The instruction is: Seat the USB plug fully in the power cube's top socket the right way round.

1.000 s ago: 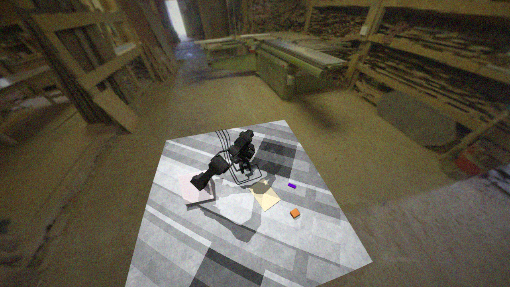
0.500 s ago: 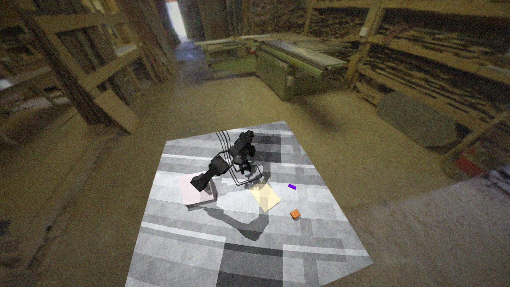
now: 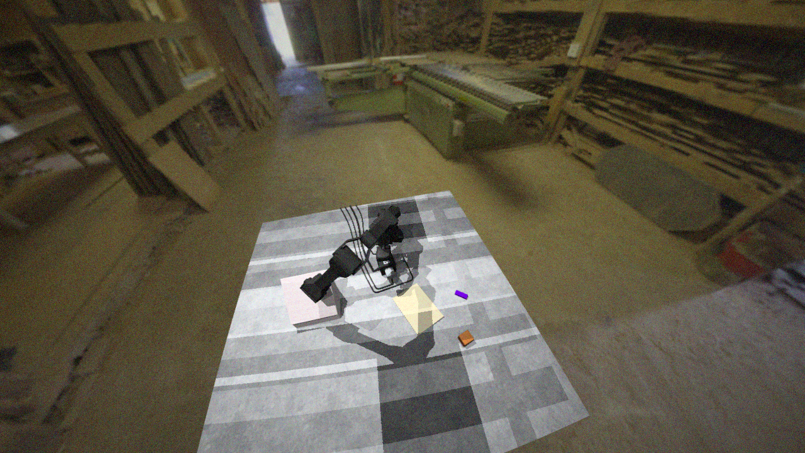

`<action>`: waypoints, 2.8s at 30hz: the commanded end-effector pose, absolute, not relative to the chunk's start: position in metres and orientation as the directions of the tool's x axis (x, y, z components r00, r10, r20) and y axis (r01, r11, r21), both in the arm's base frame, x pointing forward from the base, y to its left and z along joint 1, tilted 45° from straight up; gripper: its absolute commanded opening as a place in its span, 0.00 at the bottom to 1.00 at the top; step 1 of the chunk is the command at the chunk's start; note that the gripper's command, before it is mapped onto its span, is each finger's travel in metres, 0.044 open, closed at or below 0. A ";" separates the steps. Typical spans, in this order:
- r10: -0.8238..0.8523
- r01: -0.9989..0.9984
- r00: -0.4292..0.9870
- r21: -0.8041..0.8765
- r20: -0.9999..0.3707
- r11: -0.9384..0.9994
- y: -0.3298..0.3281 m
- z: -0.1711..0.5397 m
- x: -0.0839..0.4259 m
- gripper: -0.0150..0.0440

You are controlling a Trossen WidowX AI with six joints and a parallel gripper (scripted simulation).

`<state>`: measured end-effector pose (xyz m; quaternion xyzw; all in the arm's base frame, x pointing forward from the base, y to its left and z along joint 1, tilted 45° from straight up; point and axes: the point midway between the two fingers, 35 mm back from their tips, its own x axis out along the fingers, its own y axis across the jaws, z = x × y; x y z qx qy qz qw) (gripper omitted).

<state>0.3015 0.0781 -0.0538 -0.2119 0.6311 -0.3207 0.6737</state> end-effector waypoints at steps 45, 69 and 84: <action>-0.699 -0.892 -0.003 -0.315 -0.715 0.326 0.078 -0.054 0.301 0.25; -0.699 -0.999 -0.003 0.032 -0.715 -0.029 0.078 -0.054 0.301 0.25; -0.701 -0.999 -0.001 0.027 -0.713 -0.026 0.078 -0.054 0.302 0.25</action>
